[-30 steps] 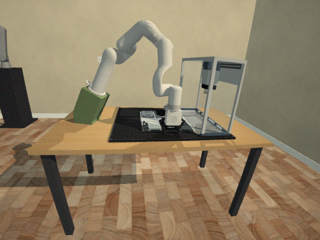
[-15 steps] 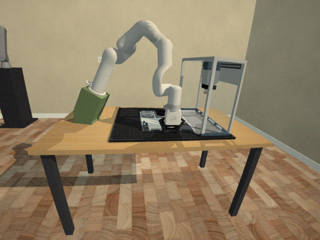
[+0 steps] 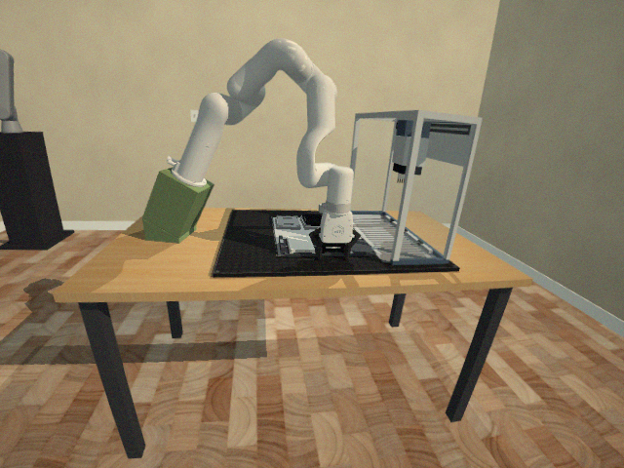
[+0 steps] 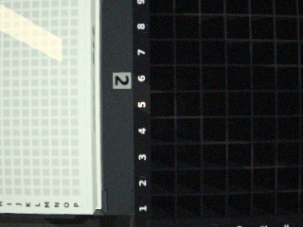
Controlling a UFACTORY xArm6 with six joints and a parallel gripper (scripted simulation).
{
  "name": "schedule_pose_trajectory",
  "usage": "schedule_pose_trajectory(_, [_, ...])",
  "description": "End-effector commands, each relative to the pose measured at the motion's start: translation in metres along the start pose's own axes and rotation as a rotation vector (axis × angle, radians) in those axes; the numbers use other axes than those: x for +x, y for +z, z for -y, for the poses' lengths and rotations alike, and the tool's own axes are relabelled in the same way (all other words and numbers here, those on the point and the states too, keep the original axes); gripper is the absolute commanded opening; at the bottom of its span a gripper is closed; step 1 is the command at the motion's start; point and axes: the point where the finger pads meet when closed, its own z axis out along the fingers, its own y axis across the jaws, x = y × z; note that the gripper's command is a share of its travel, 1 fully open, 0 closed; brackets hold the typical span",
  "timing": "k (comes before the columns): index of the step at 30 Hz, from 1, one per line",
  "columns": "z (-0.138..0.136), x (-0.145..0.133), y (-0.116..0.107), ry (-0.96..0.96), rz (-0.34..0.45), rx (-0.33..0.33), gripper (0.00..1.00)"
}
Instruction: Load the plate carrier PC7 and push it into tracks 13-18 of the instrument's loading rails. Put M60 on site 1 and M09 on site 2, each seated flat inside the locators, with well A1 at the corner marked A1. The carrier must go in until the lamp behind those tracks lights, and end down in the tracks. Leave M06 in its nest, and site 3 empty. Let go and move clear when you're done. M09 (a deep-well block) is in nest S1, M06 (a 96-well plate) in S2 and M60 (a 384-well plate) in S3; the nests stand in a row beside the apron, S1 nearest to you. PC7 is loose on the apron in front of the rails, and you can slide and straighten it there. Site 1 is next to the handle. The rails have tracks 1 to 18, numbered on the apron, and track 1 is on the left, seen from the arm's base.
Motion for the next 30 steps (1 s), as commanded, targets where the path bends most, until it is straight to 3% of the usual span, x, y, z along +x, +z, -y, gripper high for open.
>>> schedule_pose_trajectory(1, [-0.001,0.001,-0.001,0.0,0.001,-0.003,1.0])
schedule_pose_trajectory(30, [-0.001,0.014,-0.001,0.0,0.001,-0.003,1.0])
